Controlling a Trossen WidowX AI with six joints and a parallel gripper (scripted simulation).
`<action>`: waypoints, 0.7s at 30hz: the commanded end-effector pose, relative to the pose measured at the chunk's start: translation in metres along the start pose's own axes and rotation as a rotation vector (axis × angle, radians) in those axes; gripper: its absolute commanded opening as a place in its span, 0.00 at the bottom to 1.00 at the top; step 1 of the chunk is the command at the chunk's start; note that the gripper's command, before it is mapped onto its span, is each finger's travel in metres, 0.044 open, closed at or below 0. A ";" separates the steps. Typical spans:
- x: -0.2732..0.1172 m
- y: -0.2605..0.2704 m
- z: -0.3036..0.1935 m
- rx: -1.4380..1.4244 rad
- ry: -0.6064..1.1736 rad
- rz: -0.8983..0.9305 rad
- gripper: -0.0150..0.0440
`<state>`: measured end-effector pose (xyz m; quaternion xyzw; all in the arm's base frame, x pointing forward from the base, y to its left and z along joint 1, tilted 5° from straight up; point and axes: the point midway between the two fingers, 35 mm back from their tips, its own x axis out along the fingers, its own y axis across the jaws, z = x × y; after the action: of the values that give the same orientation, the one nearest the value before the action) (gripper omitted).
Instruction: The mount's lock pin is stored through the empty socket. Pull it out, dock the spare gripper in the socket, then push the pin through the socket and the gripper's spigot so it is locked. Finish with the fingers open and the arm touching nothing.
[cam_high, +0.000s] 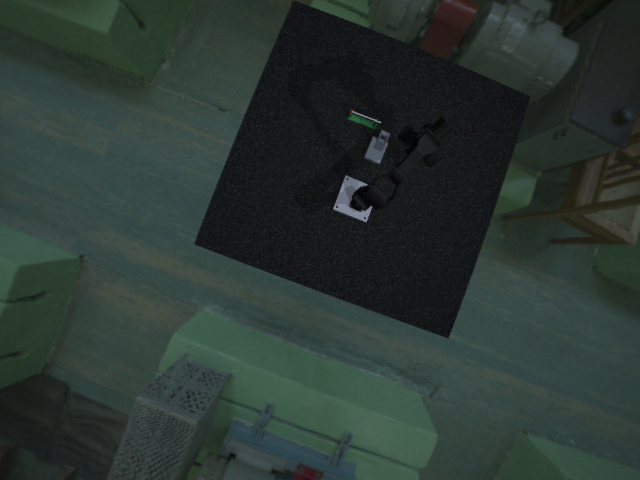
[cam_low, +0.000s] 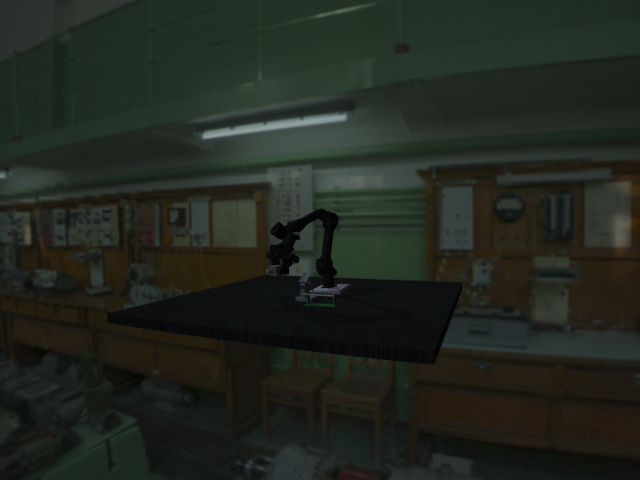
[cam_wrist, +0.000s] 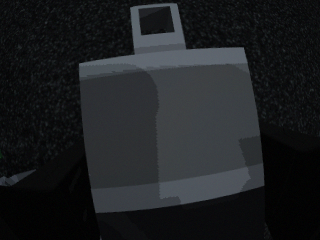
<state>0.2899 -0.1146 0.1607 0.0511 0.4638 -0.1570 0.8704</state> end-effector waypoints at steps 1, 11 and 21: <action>0.001 0.000 -0.001 0.000 0.002 0.000 0.25; 0.004 0.005 -0.013 0.016 0.053 0.050 0.25; 0.006 0.016 -0.038 0.065 0.167 0.164 0.25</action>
<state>0.2715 -0.0967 0.1368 0.1121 0.5159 -0.1060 0.8426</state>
